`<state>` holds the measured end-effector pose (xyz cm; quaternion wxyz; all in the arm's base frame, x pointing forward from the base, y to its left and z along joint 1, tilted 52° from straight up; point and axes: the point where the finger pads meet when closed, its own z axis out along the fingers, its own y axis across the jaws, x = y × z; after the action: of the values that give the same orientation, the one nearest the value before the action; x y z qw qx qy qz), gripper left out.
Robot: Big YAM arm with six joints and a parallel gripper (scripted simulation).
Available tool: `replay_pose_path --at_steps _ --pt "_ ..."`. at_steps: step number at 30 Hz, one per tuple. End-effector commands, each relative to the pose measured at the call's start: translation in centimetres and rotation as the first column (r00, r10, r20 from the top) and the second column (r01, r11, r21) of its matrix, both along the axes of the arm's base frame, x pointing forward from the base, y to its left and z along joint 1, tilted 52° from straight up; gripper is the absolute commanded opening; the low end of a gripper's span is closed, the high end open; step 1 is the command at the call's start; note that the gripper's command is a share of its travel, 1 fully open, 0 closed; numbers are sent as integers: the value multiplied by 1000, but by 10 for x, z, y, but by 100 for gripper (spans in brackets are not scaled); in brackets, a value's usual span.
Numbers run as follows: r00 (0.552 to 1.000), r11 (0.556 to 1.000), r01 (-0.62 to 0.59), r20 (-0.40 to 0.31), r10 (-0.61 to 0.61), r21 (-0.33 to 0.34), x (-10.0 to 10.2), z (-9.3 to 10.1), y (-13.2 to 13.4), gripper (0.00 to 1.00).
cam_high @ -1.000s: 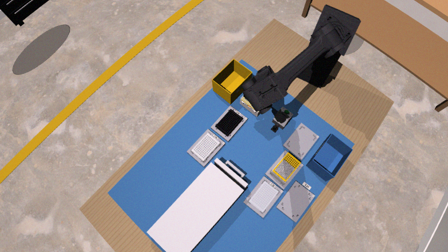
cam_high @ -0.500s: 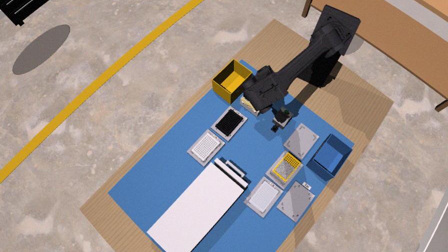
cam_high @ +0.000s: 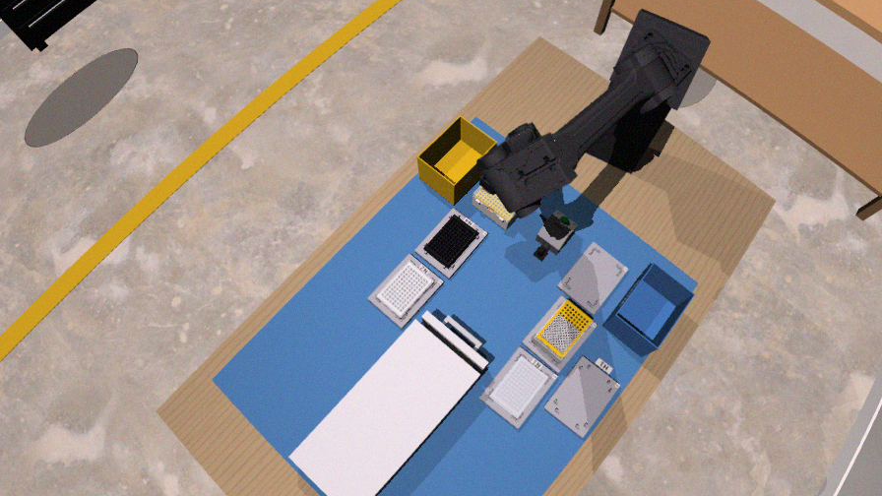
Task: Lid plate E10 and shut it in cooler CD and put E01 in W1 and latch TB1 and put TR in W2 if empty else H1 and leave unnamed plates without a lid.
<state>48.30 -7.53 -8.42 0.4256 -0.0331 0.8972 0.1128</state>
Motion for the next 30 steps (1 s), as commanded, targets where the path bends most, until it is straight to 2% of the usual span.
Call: replay_pose_path --at_steps 1,10,24,27,30 --pt "1000 1000 10 -19 -10 -3 -21 5 -6 0" --pt "1000 1000 -3 -18 3 -4 -30 13 -3 0" --pt "1000 1000 9 -16 -9 -3 -51 30 -15 0" --pt "1000 1000 1 -16 -1 -3 -52 32 -11 0" --pt "1000 1000 3 -8 -3 -2 -44 31 -12 0"
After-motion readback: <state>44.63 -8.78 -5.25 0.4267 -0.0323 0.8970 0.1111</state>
